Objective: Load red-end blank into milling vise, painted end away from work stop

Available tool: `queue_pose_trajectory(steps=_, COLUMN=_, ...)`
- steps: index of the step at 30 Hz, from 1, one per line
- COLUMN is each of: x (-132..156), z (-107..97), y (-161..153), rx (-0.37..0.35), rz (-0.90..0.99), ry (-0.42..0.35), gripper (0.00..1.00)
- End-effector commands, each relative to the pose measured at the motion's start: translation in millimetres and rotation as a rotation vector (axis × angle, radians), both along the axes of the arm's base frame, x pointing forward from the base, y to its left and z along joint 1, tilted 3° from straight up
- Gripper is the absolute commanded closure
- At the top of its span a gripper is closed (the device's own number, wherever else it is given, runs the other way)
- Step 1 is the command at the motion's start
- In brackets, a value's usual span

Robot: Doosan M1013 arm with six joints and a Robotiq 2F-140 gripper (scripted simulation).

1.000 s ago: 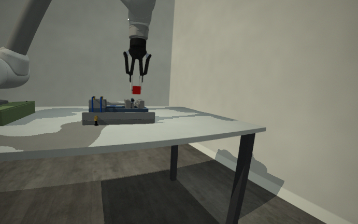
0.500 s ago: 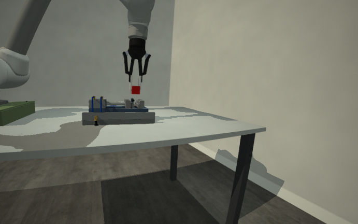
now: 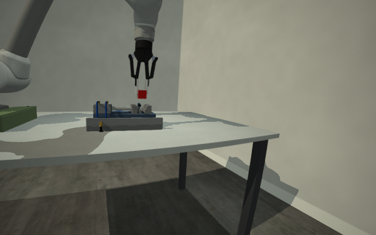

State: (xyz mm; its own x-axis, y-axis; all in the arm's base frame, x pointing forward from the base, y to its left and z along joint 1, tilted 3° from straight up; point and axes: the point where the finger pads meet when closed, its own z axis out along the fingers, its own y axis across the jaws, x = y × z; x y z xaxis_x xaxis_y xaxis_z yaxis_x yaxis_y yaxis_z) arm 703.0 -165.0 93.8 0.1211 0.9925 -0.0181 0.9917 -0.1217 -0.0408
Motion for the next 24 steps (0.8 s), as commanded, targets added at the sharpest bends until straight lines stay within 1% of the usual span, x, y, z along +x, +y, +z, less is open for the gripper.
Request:
queue_pose_trajectory(steps=1, x=-0.1, z=0.2, y=0.1, rx=0.000, rz=0.000, ry=0.000, gripper=1.00)
queue_pose_trajectory(steps=16, x=-0.8, z=0.2, y=1.0, rx=0.000, rz=0.000, ry=0.000, gripper=1.00)
queue_pose_trajectory(steps=24, x=-1.9, z=-15.7, y=1.5, rx=0.000, rz=0.000, ry=0.000, gripper=1.00)
